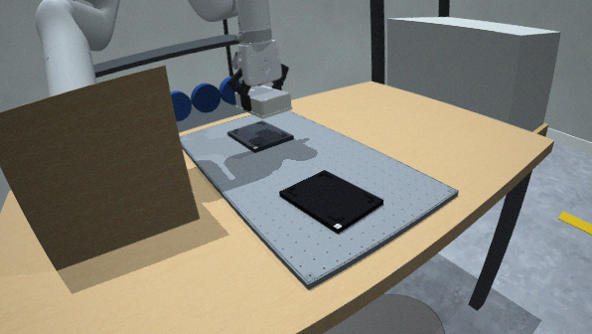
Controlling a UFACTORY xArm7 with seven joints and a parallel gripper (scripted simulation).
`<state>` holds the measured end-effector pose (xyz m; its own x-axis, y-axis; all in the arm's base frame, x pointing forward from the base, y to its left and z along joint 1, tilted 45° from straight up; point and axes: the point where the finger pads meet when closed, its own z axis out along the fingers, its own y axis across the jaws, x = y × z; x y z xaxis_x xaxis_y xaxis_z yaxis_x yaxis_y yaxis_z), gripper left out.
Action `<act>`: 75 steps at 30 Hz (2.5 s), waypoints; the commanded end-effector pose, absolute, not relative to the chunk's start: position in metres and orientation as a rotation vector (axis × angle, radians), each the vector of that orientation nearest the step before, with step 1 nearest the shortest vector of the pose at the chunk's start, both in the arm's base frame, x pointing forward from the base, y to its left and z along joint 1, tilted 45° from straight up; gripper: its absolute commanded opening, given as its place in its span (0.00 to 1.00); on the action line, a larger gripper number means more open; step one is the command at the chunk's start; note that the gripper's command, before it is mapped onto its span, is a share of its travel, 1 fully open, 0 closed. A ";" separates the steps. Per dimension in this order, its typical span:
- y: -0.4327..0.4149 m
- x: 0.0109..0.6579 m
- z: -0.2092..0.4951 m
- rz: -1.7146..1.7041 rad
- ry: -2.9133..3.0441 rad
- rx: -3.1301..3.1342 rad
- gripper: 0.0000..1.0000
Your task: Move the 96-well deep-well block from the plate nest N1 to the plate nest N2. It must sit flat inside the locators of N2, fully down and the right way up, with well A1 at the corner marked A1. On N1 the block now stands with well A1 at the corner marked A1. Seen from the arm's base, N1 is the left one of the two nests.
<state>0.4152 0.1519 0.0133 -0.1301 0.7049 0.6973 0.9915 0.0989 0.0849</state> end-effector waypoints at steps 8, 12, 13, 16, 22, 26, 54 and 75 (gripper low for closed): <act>0.129 0.415 -0.008 -0.771 -1.893 -1.658 0.00; 0.119 0.414 -0.017 -0.771 -1.894 -1.658 0.00; 0.117 0.414 -0.020 -0.771 -1.894 -1.658 0.00; 0.110 0.413 -0.027 -0.770 -1.894 -1.658 0.00; 0.100 0.412 -0.036 -0.770 -1.894 -1.658 0.00; 0.091 0.411 -0.045 -0.770 -1.894 -1.658 0.00; 0.034 0.405 -0.101 -0.770 -1.894 -1.659 0.00; -0.011 0.400 -0.146 -0.769 -1.895 -1.659 0.00</act>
